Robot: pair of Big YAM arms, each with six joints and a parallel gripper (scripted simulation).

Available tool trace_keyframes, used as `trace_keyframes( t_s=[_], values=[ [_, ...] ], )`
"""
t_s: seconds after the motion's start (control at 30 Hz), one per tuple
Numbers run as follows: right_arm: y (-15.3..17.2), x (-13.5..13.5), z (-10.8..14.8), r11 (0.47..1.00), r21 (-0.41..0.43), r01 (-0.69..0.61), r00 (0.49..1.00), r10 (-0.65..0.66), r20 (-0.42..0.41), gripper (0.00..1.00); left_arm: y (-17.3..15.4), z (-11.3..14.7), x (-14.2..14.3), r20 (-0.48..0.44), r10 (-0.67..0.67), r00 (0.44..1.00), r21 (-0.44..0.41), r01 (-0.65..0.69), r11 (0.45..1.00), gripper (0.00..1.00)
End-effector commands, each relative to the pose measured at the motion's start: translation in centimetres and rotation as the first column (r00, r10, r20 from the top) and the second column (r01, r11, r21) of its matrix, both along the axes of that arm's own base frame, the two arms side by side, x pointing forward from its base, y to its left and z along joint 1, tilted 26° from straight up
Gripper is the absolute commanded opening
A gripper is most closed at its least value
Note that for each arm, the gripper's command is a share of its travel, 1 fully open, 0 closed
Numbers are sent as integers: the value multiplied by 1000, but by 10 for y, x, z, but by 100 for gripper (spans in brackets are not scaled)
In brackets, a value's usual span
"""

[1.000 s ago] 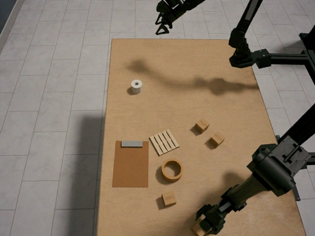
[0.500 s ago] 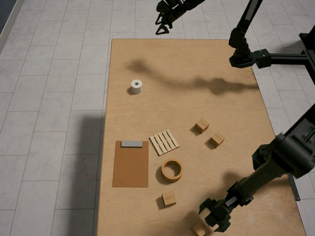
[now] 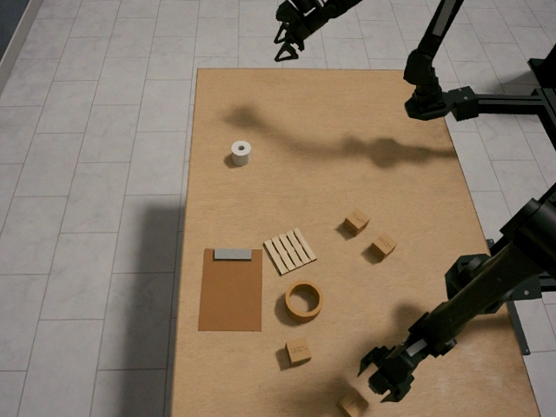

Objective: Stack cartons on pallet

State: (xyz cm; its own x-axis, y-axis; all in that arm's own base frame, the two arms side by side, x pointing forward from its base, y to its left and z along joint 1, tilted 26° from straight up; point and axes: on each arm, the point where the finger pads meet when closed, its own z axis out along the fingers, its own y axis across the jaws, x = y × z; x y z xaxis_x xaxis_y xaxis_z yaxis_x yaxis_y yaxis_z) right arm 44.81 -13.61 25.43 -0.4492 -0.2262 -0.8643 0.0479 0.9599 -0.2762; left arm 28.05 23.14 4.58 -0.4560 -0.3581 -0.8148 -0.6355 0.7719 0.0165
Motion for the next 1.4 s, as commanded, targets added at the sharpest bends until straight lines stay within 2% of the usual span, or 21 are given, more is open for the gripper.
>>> trace_keyframes(
  t_s=[0.0,0.13,0.23,0.33,0.47,0.6,0.67,0.7,0.8,0.93,1.1,1.17,1.23,1.3,1.37],
  values=[
    [7,22,21,999,-25,-30,999,31,41,100,-1,12,24,13,-54,998,41,53,998,79],
    [21,34,18,998,-28,-61,997,62,43,100,-10,17,40,17,-101,995,62,100,993,79],
    [64,66,8,988,-35,-147,988,149,45,100,-29,22,70,17,-188,982,86,186,979,79],
    [141,106,-13,960,-46,-275,960,277,44,100,-53,22,99,1,-267,964,99,266,959,79],
    [246,136,-46,905,-59,-421,905,423,40,100,-79,14,122,-48,-331,942,99,334,937,79],
    [370,139,-89,822,-73,-565,822,568,37,100,-93,8,132,-88,-354,931,103,362,927,79],
    [370,139,-89,822,-73,-565,822,568,37,100,-93,8,132,-88,-354,931,103,362,927,79],
    [405,134,-101,795,-77,-602,795,606,36,100,-96,7,134,-96,-357,929,105,367,924,79],
    [506,106,-142,706,-88,-703,706,707,34,100,-103,4,140,-118,-365,923,112,377,919,79],
    [600,57,-187,607,-99,-789,607,794,31,100,-109,3,145,-131,-367,921,123,383,916,79],
    [706,-40,-254,457,-114,-882,458,889,20,100,-105,7,146,-125,-357,926,132,372,919,79],
    [742,-87,-282,392,-120,-912,393,919,18,100,-106,6,146,-128,-358,925,130,373,919,79],
    [742,-87,-282,392,-120,-912,393,919,18,100,-106,6,146,-128,-358,925,130,373,919,79],
    [774,-142,-313,321,-127,-938,322,947,16,100,-106,5,146,-130,-359,924,129,375,918,79],
    [791,-178,-332,276,-132,-952,276,961,14,100,-107,5,146,-131,-359,924,128,375,918,79]
  ],
)
